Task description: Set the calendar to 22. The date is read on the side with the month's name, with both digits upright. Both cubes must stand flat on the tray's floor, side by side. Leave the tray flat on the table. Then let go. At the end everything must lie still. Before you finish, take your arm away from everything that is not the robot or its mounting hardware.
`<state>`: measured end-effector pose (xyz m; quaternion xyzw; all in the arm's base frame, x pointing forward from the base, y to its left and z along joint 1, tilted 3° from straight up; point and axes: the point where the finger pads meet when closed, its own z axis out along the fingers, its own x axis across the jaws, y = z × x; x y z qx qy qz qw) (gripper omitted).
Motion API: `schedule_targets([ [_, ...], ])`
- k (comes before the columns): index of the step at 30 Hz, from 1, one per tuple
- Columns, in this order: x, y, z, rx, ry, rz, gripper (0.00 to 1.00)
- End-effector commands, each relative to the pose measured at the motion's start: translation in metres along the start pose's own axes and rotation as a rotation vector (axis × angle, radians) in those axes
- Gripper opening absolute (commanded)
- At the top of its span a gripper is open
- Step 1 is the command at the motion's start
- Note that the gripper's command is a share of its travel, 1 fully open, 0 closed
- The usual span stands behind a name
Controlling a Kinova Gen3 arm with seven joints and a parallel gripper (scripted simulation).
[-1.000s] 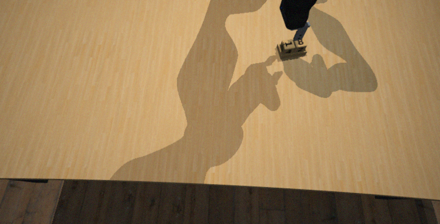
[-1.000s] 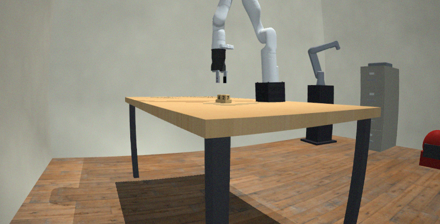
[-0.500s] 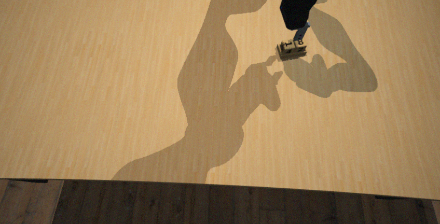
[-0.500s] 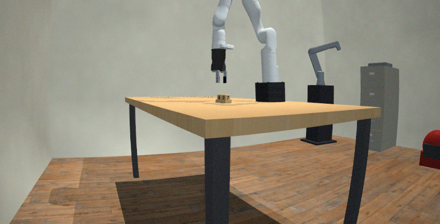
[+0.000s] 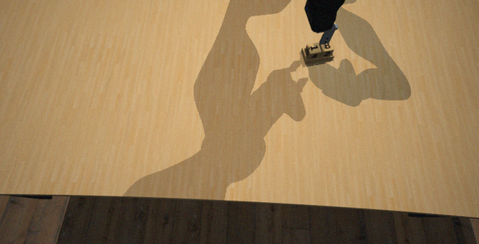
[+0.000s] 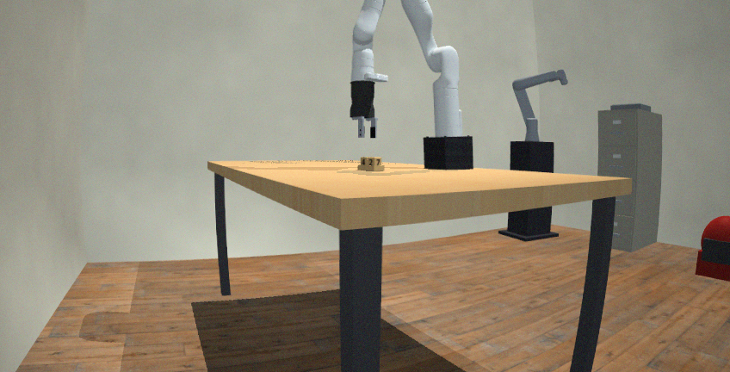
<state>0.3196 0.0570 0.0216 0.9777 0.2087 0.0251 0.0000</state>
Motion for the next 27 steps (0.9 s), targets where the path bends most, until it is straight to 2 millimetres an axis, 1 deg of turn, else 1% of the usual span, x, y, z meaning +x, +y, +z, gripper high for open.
schedule_targets([
  [1,-0.001,0.001,0.001,-0.004,-0.002,0.007,0.90],
  [12,-0.001,0.001,0.004,-0.004,0.000,0.008,0.90],
  [21,-0.001,0.001,0.011,-0.002,0.000,0.007,0.90],
  [22,-0.001,0.003,0.012,-0.006,0.000,0.011,0.90],
  [27,-0.002,0.001,0.019,-0.003,0.000,0.007,0.90],
])
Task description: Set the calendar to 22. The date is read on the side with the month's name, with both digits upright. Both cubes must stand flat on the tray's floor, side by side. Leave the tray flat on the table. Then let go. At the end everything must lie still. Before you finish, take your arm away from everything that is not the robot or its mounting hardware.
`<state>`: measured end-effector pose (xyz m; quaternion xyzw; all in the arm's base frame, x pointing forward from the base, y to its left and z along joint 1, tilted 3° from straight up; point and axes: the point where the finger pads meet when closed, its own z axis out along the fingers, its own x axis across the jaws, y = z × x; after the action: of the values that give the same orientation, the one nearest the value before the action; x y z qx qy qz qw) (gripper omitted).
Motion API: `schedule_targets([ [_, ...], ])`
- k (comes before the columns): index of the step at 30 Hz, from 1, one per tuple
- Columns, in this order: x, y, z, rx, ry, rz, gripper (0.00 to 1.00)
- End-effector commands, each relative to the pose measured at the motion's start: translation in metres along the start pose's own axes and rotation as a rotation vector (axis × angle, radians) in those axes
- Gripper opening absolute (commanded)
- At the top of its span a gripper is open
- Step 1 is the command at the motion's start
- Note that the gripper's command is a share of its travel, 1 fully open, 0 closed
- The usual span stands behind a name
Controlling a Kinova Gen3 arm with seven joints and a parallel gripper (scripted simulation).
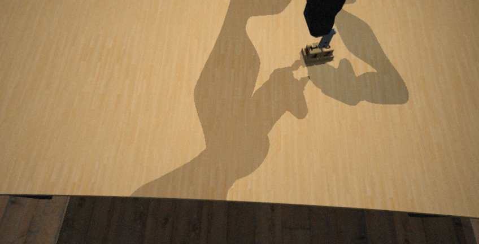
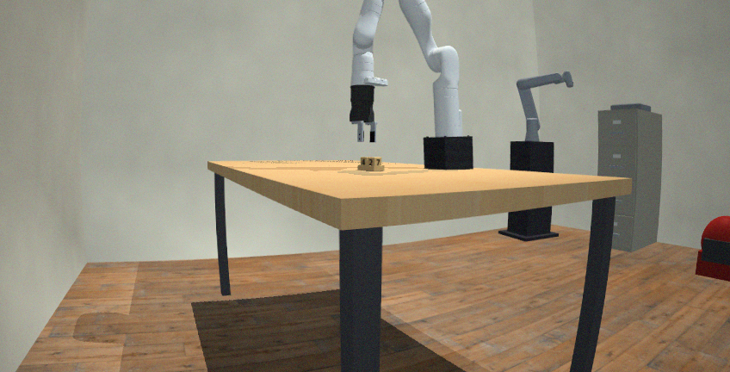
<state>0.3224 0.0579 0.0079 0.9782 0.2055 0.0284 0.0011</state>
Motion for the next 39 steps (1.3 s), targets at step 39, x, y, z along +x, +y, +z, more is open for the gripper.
schedule_targets([
  [39,-0.005,0.001,0.039,-0.001,-0.009,0.001,0.90],
])
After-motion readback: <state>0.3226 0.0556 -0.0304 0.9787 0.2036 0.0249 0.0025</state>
